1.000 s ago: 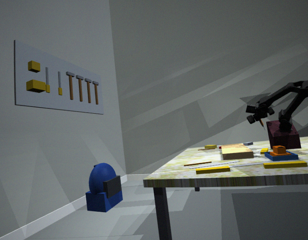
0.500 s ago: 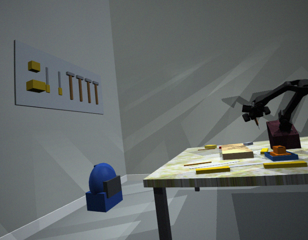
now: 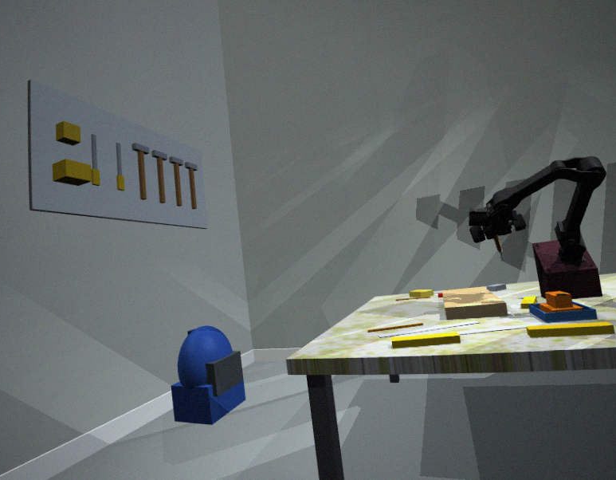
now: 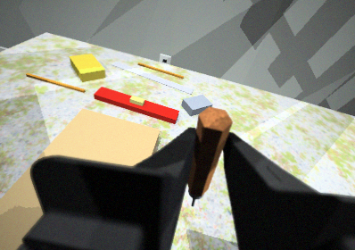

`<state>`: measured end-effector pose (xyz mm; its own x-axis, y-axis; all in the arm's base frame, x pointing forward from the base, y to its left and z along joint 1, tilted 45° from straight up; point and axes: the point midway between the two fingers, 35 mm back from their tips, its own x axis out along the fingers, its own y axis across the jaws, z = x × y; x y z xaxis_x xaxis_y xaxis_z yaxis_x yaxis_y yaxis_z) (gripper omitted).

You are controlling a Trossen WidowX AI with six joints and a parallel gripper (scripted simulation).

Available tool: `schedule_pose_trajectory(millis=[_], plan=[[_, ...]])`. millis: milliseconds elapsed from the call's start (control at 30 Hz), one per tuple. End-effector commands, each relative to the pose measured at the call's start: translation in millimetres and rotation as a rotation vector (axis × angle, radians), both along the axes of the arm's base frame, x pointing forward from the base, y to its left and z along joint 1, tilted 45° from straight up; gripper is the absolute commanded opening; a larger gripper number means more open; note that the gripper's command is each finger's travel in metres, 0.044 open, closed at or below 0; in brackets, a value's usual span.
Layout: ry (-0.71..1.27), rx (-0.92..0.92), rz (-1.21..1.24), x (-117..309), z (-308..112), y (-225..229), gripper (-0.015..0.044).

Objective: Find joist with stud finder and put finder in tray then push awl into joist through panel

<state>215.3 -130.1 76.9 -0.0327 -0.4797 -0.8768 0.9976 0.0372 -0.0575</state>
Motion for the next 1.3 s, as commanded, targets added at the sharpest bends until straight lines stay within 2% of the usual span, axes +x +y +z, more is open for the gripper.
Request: schedule_pose_trajectory(millis=[0, 1267], plan=[[-0.008, 0.009, -0.015, 13.8, 4.2, 3.4, 0.0000], [-0.091, 0.079, -0.133, 141.0, 34.2, 85.5, 0.0000]])
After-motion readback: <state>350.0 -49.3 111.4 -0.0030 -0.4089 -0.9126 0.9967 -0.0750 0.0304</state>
